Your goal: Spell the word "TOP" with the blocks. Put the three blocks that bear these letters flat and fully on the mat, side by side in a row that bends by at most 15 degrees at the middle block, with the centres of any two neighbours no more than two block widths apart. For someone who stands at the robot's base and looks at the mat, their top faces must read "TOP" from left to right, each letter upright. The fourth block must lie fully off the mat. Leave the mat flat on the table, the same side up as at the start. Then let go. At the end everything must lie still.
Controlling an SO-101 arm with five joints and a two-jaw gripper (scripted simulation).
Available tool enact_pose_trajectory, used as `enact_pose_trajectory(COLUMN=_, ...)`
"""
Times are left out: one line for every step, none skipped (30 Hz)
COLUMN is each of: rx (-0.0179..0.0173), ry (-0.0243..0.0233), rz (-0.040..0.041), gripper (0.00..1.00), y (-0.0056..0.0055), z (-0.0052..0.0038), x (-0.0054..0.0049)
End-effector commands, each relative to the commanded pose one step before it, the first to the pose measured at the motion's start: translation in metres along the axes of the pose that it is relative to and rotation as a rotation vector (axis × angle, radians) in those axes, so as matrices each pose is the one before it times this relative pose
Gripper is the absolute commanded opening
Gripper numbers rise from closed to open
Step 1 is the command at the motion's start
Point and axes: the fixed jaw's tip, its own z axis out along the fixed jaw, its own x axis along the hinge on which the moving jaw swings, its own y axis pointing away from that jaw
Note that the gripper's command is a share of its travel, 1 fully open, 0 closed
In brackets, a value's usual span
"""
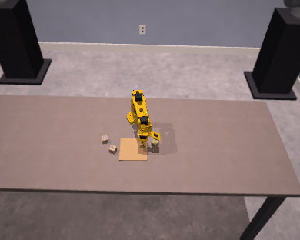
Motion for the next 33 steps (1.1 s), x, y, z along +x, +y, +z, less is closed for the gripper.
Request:
enact_pose_trajectory(rx=0.09796, ry=-0.02772, rz=-0.00049, gripper=0.0, y=-0.01038, z=-0.012129, x=-0.00414)
enact_pose_trajectory(rx=0.0, ry=0.0, rz=-0.00001, gripper=0.0, y=0.00002, z=0.000232, x=0.00001)
enact_pose_trajectory(rx=0.0, ry=0.0, rz=0.0, gripper=0.0, y=0.00001, z=0.000099, x=0.0)
enact_pose_trajectory(rx=0.0, ry=0.0, rz=0.0, gripper=0.0, y=0.0, z=0.000016, x=0.0)
enact_pose_trajectory(rx=0.0, ry=0.0, rz=0.0, gripper=0.0, y=0.0, z=0.0, x=0.0)
enact_pose_trajectory(rx=0.0, ry=0.0, rz=0.0, gripper=0.0, y=0.0, z=0.0, x=0.0)
enact_pose_trajectory(rx=0.0, ry=0.0, rz=0.0, gripper=0.0, y=0.0, z=0.000016, x=0.0)
enact_pose_trajectory(rx=0.0, ry=0.0, rz=0.0, gripper=0.0, y=0.0, z=0.0001, x=0.0)
enact_pose_trajectory(rx=0.0, ry=0.0, rz=-0.00001, gripper=0.0, y=0.0, z=0.000235, x=0.0)
enact_pose_trajectory(rx=0.0, ry=0.0, rz=-0.00001, gripper=0.0, y=0.0, z=0.000388, x=0.0)
enact_pose_trajectory(rx=0.0, ry=0.0, rz=-0.00001, gripper=0.0, y=0.00001, z=0.000534, x=0.00001)
enact_pose_trajectory(rx=0.0, ry=0.0, rz=-0.00002, gripper=0.0, y=0.00001, z=0.000652, x=0.00001)
enact_pose_trajectory(rx=0.0, ry=0.0, rz=-0.00002, gripper=0.0, y=0.00001, z=0.000729, x=0.00001)
enact_pose_trajectory(rx=0.0, ry=0.0, rz=-0.00002, gripper=0.0, y=0.00002, z=0.000755, x=0.00001)
enact_pose_trajectory(rx=0.0, ry=0.0, rz=-0.00002, gripper=0.0, y=0.00002, z=0.000727, x=0.00001)
enact_pose_trajectory(rx=0.0, ry=0.0, rz=-0.00002, gripper=0.0, y=0.00002, z=0.00065, x=0.00001)
enact_pose_trajectory(rx=0.0, ry=0.0, rz=-0.00001, gripper=0.0, y=0.00002, z=0.000532, x=0.00001)
enact_pose_trajectory(rx=0.0, ry=0.0, rz=-0.00001, gripper=0.0, y=0.00002, z=0.000386, x=0.00001)
enact_pose_trajectory(rx=0.0, ry=0.0, rz=-0.00001, gripper=0.0, y=0.00001, z=0.000234, x=0.0)
enact_pose_trajectory(rx=0.0, ry=0.0, rz=0.0, gripper=0.0, y=0.0, z=0.0001, x=0.0)
enact_pose_trajectory(rx=0.0, ry=0.0, rz=0.0, gripper=0.0, y=0.0, z=0.000016, x=0.0)
enact_pose_trajectory(rx=0.0, ry=0.0, rz=0.0, gripper=0.0, y=0.0, z=0.0, x=0.0)
enact_pose_trajectory(rx=0.0, ry=0.0, rz=0.0, gripper=0.0, y=0.0, z=0.0, x=0.0)
enact_pose_trajectory(rx=0.0, ry=0.0, rz=0.0, gripper=0.0, y=0.0, z=0.000016, x=0.0)
enact_pose_trajectory(rx=0.0, ry=0.0, rz=0.0, gripper=0.0, y=0.0, z=0.000101, x=0.0)
enact_pose_trajectory(rx=0.0, ry=0.0, rz=-0.00001, gripper=0.0, y=0.0, z=0.000236, x=0.0)
enact_pose_trajectory(rx=0.0, ry=0.0, rz=-0.00001, gripper=0.0, y=0.00001, z=0.000389, x=0.00001)
enact_pose_trajectory(rx=0.0, ry=0.0, rz=-0.00001, gripper=0.0, y=0.00001, z=0.000535, x=0.00001)
enact_pose_trajectory(rx=0.0, ry=0.0, rz=-0.00002, gripper=0.0, y=0.00002, z=0.000653, x=0.00001)
enact_pose_trajectory(rx=0.0, ry=0.0, rz=-0.00002, gripper=0.0, y=0.00002, z=0.00073, x=0.00001)
enact_pose_trajectory(rx=0.0, ry=0.0, rz=-0.00002, gripper=0.0, y=0.00003, z=0.000756, x=0.00001)
enact_pose_trajectory(rx=0.0, ry=0.0, rz=-0.00002, gripper=0.0, y=0.00003, z=0.000728, x=0.00001)
enact_pose_trajectory(rx=0.0, ry=0.0, rz=-0.00002, gripper=0.0, y=0.00003, z=0.000651, x=0.00001)
